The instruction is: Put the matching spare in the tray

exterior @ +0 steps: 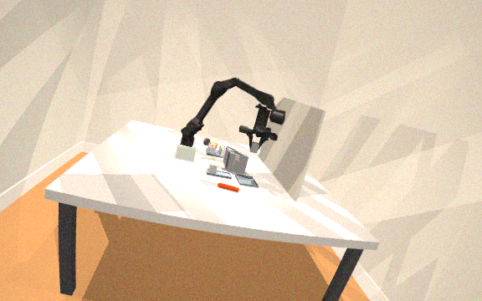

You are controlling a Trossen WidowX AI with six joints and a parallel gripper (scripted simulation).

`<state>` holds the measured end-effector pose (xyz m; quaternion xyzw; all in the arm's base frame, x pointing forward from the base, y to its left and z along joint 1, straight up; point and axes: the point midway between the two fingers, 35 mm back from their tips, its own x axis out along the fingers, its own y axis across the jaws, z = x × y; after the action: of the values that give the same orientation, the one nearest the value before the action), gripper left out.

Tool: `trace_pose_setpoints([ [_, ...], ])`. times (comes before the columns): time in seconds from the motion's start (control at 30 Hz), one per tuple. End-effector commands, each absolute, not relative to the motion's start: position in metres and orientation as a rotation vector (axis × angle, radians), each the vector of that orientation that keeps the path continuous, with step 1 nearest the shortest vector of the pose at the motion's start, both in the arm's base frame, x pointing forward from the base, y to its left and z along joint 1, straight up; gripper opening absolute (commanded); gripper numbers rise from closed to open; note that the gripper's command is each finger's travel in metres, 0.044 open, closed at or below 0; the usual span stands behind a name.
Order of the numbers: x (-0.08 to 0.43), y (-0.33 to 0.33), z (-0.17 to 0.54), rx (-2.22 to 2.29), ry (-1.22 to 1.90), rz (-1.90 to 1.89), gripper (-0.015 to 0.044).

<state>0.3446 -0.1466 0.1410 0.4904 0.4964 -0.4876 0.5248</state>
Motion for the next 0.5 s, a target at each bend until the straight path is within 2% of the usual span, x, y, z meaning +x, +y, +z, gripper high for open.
trace_pose_setpoints([
  [0.0, 0.350, -0.146, 0.140, 1.181, 1.187, -1.171, 0.0000],
  [0.47, 0.353, -0.148, 0.128, 1.181, 1.187, -1.170, 0.0000],
])
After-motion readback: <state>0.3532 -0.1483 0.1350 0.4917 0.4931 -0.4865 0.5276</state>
